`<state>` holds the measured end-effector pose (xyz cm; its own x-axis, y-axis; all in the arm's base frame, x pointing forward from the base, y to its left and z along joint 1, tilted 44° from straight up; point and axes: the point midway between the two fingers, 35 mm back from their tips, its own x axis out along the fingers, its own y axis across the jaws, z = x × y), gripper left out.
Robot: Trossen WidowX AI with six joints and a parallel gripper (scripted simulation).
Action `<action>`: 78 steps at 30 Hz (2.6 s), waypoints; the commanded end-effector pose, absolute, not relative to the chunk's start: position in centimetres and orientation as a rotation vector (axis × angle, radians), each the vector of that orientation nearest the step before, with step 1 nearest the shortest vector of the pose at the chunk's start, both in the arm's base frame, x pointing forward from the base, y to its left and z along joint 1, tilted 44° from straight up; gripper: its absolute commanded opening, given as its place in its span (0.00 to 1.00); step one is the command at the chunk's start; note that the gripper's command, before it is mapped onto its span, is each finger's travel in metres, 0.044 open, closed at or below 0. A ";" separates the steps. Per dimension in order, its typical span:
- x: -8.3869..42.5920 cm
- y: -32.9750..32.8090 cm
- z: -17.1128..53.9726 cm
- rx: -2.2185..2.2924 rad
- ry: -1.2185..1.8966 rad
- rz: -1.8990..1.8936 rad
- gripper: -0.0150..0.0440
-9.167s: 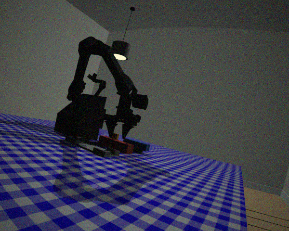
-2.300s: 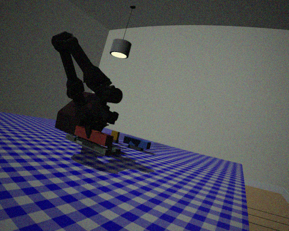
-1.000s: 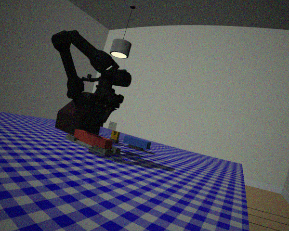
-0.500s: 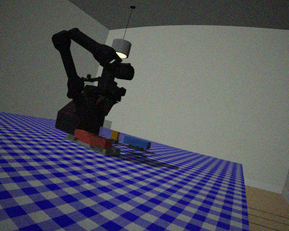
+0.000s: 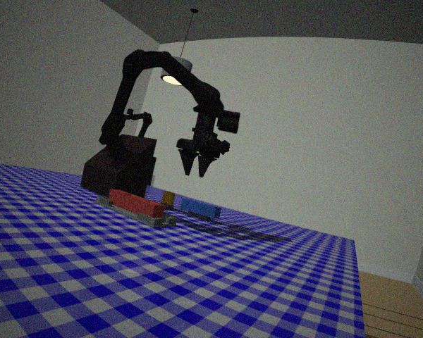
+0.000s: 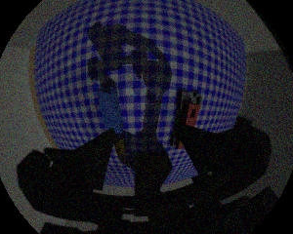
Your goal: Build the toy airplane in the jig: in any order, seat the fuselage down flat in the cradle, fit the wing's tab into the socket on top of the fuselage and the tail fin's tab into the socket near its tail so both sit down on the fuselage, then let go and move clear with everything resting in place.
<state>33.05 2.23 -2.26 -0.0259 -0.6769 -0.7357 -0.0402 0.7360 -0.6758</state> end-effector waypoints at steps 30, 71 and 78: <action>32.7 3.7 -13.8 -0.615 1.531 -0.579 1.00; 32.6 1.0 -16.5 -0.617 1.530 -0.582 0.49; 32.7 1.4 -16.0 -0.613 1.536 -0.579 0.25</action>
